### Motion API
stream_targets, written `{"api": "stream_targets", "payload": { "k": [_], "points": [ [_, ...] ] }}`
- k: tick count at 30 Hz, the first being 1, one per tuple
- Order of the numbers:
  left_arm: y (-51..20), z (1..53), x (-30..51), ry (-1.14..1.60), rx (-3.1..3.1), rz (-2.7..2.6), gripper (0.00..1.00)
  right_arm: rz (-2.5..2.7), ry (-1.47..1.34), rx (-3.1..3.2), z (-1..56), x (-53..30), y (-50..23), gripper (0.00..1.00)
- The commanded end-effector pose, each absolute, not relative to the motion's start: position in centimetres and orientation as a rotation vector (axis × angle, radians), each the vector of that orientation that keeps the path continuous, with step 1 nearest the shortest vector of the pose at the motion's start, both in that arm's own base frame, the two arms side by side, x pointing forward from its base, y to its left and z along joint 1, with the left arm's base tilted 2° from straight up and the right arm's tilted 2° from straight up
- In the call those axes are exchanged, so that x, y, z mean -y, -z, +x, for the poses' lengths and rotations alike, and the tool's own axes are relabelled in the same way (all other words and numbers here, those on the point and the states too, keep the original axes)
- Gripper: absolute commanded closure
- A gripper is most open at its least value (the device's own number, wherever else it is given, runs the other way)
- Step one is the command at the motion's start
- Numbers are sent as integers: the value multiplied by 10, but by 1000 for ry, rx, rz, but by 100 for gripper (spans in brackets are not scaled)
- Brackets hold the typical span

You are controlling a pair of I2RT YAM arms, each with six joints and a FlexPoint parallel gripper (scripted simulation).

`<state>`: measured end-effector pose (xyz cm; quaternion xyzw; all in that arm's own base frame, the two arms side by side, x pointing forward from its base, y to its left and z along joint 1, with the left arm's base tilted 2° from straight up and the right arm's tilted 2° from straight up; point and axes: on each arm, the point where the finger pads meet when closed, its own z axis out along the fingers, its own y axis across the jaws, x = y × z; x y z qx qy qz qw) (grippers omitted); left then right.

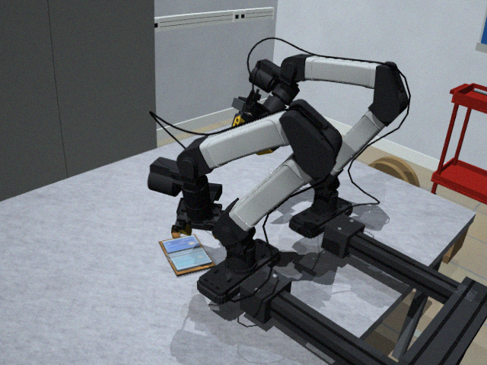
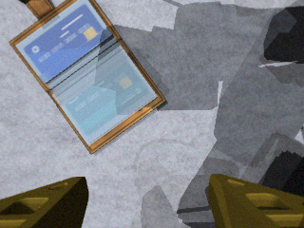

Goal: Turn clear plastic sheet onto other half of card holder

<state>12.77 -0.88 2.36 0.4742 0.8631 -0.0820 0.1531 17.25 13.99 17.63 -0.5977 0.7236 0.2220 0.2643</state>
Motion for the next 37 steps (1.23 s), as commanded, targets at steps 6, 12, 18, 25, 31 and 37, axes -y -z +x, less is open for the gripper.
{"api": "stream_targets", "payload": {
  "k": [6, 12, 18, 25, 31, 37],
  "points": [
    [-36, 136, 12, 248, -2358, 1445, 35, -1754, -713, -1744, 150, -159, -205, 0],
    [-36, 136, 12, 249, -2357, 1446, 35, -1752, -712, -1745, 150, -159, -205, 0],
    [-36, 136, 12, 248, -2357, 1446, 35, -1752, -712, -1745, 150, -159, -205, 0],
    [-36, 136, 12, 249, -2357, 1446, 35, -1752, -713, -1746, 150, -159, -205, 0],
    [-36, 136, 12, 249, -2357, 1446, 35, -1751, -713, -1746, 150, -159, -205, 0],
    [-36, 136, 12, 249, -2357, 1446, 35, -1751, -713, -1746, 150, -159, -205, 0]
  ]
}}
